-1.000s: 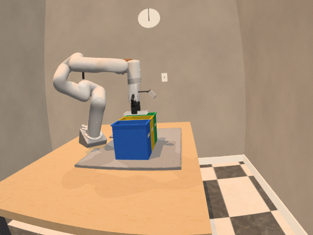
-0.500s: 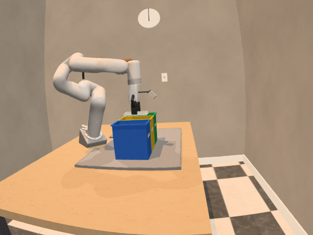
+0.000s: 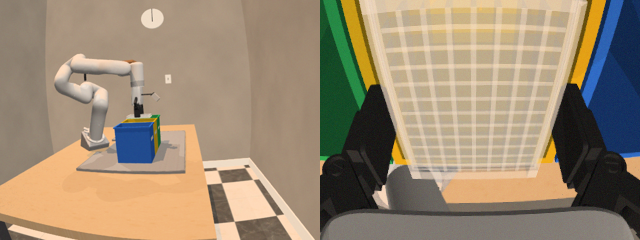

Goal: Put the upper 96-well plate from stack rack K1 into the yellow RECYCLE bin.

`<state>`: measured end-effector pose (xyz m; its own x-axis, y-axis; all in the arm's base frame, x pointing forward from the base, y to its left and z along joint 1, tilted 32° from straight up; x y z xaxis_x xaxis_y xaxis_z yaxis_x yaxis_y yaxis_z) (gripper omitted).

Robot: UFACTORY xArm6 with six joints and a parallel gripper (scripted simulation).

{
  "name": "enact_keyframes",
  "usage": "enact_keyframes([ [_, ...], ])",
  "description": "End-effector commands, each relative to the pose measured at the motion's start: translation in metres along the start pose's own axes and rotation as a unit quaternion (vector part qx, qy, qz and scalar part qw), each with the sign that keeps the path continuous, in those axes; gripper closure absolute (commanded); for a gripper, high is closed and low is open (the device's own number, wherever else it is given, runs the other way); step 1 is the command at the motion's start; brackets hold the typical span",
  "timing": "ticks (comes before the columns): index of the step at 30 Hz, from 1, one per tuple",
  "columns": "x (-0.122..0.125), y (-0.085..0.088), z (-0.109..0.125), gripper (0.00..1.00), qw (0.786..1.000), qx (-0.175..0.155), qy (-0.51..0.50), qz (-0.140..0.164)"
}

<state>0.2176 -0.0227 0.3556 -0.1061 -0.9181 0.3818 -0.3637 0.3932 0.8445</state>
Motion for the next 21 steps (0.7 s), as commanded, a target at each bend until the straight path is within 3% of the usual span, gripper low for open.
enact_keyframes([
  [1, 0.0004, 0.0007, -0.0006, 1.0, 1.0, 0.001, -0.001, 0.0],
  [21, 0.0003, -0.0023, -0.0006, 1.0, 1.0, 0.001, -0.001, 0.0],
])
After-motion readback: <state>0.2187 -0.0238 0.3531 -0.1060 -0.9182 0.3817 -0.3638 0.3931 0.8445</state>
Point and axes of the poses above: the point where the finger pads meet when closed, its own y axis back along the fingers, its own x axis across the jaws, z = x × y, the point moved 6 cm from there along y, back along the fingers, and after that the axes turned 2 degrees about y, right-handed, at the moved point
